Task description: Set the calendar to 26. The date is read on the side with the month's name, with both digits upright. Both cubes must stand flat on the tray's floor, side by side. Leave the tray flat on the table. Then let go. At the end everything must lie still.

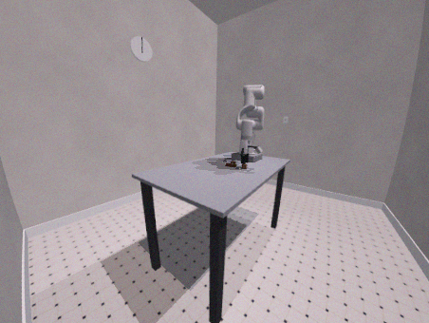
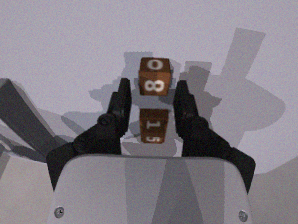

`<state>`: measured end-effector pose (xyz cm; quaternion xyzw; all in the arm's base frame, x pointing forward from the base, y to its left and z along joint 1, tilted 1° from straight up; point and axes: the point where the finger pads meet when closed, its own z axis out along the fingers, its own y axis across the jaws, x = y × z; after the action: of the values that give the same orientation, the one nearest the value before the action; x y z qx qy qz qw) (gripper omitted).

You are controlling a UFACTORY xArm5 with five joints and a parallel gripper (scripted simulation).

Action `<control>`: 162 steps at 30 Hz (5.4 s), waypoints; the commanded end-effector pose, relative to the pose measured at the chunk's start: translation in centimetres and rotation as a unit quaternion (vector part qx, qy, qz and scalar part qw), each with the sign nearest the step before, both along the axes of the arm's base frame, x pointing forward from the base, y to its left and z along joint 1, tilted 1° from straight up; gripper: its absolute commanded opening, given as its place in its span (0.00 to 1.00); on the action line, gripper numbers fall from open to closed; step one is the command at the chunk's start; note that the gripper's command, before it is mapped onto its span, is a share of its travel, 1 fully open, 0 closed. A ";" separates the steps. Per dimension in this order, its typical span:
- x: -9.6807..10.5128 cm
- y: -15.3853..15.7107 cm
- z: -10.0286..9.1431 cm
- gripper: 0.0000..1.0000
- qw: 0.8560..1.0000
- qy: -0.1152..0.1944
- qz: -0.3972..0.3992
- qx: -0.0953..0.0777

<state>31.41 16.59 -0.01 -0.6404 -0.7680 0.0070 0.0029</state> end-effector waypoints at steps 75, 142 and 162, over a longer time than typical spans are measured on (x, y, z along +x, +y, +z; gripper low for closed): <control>0.1 0.0 -2.5 0.27 1.000 -0.001 0.000 0.001; 1.7 -4.6 7.8 0.27 1.000 -0.001 0.004 0.002; 2.7 -11.9 8.5 0.27 1.000 -0.001 0.009 0.003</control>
<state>34.01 4.71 8.34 -0.6330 -0.7741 0.0057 0.0053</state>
